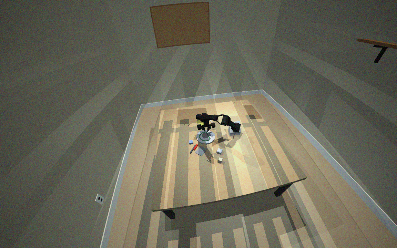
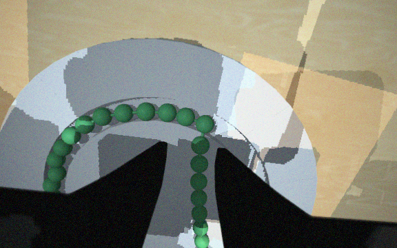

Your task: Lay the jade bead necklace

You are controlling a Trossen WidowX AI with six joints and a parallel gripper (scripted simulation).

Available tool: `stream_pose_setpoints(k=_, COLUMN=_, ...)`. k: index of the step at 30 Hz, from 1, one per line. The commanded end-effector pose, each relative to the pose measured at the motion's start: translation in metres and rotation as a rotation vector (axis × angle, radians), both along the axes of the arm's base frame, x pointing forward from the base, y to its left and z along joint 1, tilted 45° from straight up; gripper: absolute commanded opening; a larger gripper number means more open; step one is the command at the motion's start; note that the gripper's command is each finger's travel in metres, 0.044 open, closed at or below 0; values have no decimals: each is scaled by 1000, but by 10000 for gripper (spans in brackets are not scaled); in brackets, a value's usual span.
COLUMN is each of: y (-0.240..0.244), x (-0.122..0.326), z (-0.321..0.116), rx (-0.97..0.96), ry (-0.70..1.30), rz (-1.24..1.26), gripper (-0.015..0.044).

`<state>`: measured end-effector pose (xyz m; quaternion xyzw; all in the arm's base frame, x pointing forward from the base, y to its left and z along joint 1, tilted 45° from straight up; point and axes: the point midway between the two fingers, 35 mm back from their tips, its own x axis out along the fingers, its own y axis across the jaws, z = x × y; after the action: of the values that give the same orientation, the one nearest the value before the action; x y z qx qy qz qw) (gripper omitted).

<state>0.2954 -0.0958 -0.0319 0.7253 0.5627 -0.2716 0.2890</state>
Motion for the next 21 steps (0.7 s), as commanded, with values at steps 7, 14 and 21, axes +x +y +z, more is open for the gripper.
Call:
stream_pose_setpoints(k=7, y=12, x=-1, z=-10, rx=16, ry=15, rz=1, gripper=120)
stream_pose_setpoints(k=14, y=10, x=0, z=-8, rx=8, ry=8, rz=3, gripper=67)
stream_pose_setpoints(k=21, y=10, x=0, z=-8, rx=8, ry=8, rz=3, gripper=0)
